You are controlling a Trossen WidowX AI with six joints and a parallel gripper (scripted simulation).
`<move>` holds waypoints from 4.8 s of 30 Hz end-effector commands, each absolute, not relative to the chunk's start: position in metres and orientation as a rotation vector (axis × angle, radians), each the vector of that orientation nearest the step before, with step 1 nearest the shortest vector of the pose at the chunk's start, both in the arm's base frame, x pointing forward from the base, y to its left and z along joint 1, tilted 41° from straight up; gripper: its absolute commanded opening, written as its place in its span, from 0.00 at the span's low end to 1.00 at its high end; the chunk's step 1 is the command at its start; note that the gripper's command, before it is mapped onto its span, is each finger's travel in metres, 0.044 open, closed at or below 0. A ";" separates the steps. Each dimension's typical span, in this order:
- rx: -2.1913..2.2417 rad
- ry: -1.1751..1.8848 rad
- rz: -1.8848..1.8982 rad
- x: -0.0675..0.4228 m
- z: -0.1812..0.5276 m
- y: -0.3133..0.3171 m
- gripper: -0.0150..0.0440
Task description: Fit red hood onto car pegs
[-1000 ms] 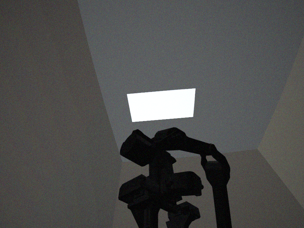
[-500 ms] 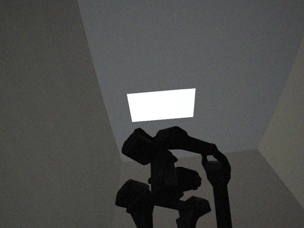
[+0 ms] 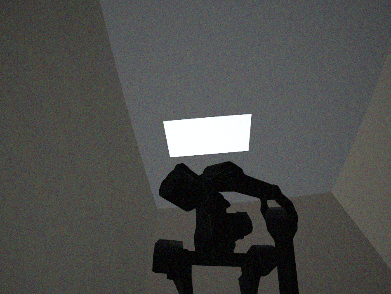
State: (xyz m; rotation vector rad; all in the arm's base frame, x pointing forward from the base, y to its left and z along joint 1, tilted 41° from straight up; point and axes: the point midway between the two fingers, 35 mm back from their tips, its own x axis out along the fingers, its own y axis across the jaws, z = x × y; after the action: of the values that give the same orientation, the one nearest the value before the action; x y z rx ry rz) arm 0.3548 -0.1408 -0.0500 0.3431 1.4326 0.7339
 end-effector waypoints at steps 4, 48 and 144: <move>0.459 1.491 0.631 0.356 -0.048 -0.139 0.25; 0.531 1.531 0.563 0.355 -0.105 -0.086 0.92; 0.687 0.625 0.228 0.329 -0.086 -0.109 1.00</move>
State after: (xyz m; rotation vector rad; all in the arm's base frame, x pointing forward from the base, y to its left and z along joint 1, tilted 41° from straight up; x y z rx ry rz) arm 0.3308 -0.1113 -0.0812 0.6778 0.6163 0.2313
